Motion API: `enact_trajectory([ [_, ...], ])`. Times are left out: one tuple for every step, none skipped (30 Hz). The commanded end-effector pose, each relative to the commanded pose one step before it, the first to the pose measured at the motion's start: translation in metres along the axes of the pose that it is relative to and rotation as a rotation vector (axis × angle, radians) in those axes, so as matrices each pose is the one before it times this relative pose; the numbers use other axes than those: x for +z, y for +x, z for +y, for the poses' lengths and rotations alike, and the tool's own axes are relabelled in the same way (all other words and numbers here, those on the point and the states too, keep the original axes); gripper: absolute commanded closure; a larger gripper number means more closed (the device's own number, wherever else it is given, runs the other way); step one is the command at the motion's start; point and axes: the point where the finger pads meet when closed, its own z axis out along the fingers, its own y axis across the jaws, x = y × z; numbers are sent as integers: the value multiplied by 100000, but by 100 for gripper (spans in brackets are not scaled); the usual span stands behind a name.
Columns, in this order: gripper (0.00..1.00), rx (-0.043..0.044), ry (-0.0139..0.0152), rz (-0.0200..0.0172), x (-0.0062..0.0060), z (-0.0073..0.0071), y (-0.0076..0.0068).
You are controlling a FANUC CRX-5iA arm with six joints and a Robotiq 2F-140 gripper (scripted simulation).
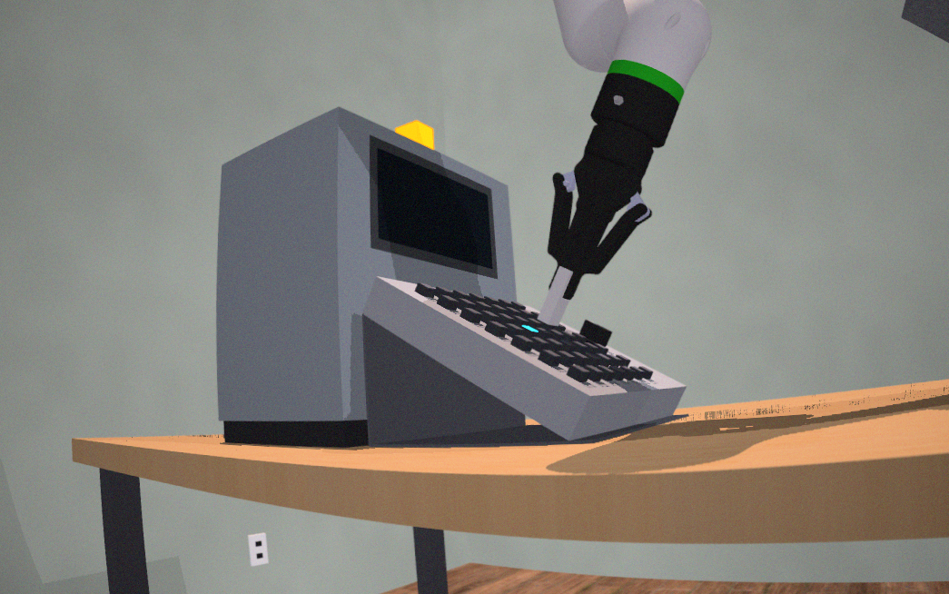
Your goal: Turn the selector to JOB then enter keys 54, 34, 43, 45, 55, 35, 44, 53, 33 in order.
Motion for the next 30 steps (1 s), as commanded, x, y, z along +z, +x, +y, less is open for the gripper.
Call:
enact_trajectory([
  [100,-27,-58,-47,-374,35,-24],
  [100,0,1,-1,-186,-1,0],
  [100,0,-1,1,-180,1,0],
  [100,0,0,0,-172,0,0],
  [100,0,1,0,-163,-1,0],
  [100,0,-1,1,-151,1,0],
  [100,0,0,0,-139,0,0],
  [100,0,1,-1,-125,-1,0],
  [100,0,-1,1,-110,1,0],
  [100,0,0,0,-94,0,0],
  [100,0,0,0,-79,0,0],
  [100,0,0,0,-63,0,0],
  [100,0,0,0,-49,0,0],
  [100,0,0,0,-35,0,0],
  [100,0,0,0,-22,0,0],
  [100,0,0,0,0,0,0],
  [100,0,0,0,0,0,0],
  [100,0,0,0,-12,0,0],
  [100,0,0,0,-5,0,0],
  [100,0,0,0,-1,0,0],
  [100,-63,0,0,-1,0,-6],
  [100,-417,0,0,-5,1,-42],
  [100,-1053,0,0,-13,2,-107],
  [100,-1898,0,0,-23,2,-193],
  [100,-2882,0,0,-35,-3,-294],
  [100,-3941,0,0,-47,-15,-401],
  [100,-5019,0,0,-61,-40,-510],
  [100,-6065,0,0,-73,-79,-613],
  [100,-2484,0,-1,-28,-47,-249],
  [100,-2905,0,0,-36,-63,-289],
])
